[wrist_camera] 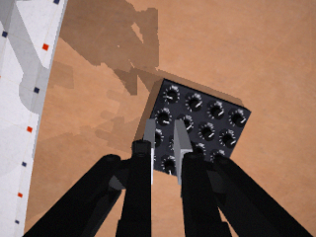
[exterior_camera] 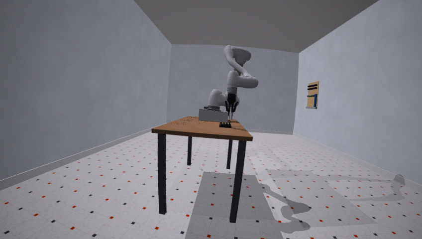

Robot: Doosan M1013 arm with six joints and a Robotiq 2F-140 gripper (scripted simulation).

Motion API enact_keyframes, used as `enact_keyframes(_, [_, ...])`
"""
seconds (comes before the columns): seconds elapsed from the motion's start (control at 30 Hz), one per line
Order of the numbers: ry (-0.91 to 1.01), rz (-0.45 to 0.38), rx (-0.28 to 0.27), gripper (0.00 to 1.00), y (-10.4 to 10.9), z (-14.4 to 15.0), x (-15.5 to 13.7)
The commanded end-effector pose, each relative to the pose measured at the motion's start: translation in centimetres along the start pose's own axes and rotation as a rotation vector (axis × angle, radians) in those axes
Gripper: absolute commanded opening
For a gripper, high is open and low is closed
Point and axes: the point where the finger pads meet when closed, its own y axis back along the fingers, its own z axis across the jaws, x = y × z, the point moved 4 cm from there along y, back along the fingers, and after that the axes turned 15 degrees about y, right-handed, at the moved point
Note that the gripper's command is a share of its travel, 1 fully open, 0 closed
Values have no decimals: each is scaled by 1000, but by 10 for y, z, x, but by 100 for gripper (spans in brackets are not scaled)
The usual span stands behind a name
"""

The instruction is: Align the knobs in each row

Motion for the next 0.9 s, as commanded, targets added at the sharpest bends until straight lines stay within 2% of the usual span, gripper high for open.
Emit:
enact_keyframes(0.0, [0, 0, 0, 12, -2, 0, 0])
enact_keyframes(0.87, [0, 0, 0, 12, -28, 0, 0])
